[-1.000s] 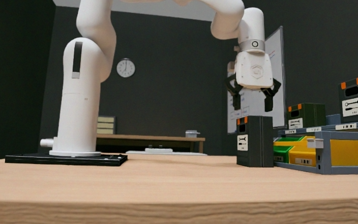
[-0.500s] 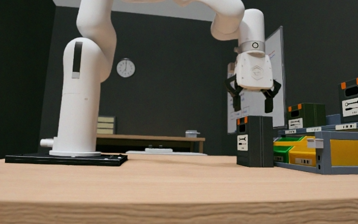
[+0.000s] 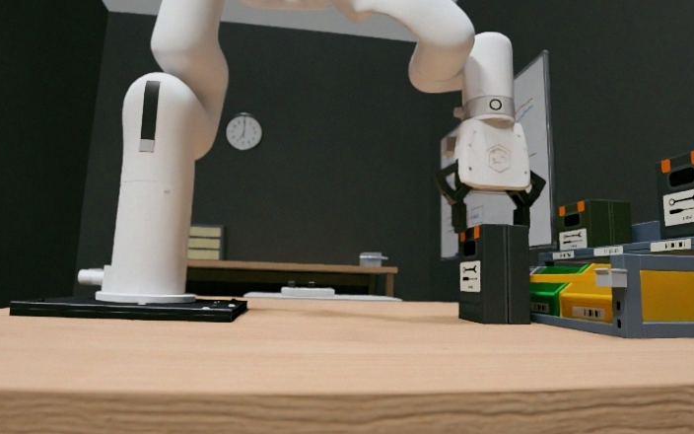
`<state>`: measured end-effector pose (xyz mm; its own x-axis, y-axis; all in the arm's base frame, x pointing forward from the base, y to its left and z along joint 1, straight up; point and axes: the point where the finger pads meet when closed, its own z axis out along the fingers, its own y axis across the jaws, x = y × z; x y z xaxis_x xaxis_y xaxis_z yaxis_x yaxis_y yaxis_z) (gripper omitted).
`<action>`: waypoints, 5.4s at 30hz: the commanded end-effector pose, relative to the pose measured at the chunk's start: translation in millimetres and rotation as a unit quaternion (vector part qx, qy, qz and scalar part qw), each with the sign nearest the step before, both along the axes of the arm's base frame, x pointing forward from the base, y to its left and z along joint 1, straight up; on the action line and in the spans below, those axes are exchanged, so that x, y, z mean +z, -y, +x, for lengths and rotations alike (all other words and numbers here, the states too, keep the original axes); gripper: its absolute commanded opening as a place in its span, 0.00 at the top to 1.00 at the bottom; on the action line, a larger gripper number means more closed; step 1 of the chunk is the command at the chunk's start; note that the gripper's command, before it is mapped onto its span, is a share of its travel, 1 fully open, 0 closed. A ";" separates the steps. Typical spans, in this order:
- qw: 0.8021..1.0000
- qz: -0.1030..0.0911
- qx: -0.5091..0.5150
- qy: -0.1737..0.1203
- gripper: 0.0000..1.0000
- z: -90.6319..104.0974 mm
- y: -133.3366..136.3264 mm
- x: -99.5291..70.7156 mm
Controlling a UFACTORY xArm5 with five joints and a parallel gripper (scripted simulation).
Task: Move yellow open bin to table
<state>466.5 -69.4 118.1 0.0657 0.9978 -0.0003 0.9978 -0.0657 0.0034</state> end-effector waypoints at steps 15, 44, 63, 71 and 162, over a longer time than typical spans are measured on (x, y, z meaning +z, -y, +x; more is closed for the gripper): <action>1.000 0.001 0.000 0.002 0.00 1.4 0.1 -25.1; 1.000 0.001 0.000 0.002 0.00 1.4 0.1 -25.1; 1.000 0.000 0.000 0.002 1.00 1.4 0.1 -25.1; 1.000 0.000 0.000 0.002 1.00 1.4 0.1 -25.1; 1.000 0.001 0.000 0.002 1.00 1.6 0.2 -4.8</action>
<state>466.6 -69.4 111.5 0.0657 0.9978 -0.0003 0.9978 -0.0657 0.0031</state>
